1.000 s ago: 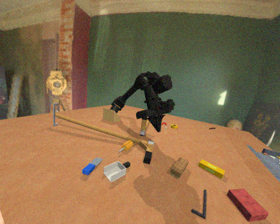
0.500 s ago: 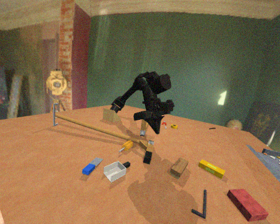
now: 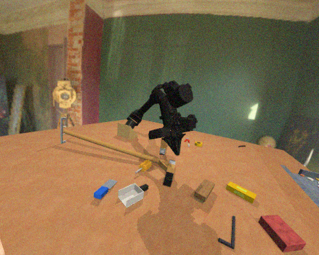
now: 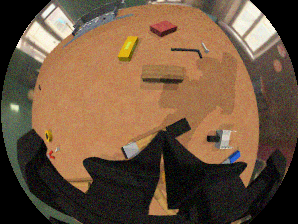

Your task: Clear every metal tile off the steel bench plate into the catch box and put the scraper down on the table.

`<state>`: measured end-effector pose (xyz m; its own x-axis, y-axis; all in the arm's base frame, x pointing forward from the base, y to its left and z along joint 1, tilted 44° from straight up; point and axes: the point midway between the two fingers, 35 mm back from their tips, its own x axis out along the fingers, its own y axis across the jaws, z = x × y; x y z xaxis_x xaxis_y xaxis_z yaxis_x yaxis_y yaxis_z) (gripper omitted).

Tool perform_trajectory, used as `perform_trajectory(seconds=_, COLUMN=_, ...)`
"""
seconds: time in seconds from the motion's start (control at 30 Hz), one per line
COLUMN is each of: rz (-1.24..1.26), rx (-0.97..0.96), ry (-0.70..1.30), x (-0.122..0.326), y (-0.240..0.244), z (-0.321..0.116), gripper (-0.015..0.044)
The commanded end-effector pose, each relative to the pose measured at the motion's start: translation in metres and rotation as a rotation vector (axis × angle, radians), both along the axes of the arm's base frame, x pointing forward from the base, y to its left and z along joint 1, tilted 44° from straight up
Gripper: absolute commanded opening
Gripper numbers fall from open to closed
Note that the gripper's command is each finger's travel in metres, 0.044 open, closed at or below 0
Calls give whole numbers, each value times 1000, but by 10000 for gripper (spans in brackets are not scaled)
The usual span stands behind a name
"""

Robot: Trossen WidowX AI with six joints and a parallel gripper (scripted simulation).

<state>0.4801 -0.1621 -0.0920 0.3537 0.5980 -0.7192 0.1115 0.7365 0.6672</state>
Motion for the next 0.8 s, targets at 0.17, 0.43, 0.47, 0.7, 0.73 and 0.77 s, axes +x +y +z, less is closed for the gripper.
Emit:
perform_trajectory(seconds=0.17, rz=4, rx=-1, ry=4, x=0, y=-8, z=-14, gripper=0)
perform_trajectory(seconds=0.43, rz=4, rx=-1, ry=4, x=0, y=-15, z=-24, gripper=0)
perform_trajectory(seconds=0.47, rz=4, rx=-1, ry=4, x=0, y=-16, z=-25, gripper=0)
perform_trajectory(seconds=0.7, rz=4, rx=-1, ry=3, x=-1, y=-22, z=-33, gripper=0)
perform_trajectory(seconds=0.73, rz=4, rx=-1, ry=3, x=-1, y=-23, z=-34, gripper=0)
perform_trajectory(seconds=0.77, rz=4, rx=-1, ry=3, x=-1, y=-24, z=-35, gripper=0)
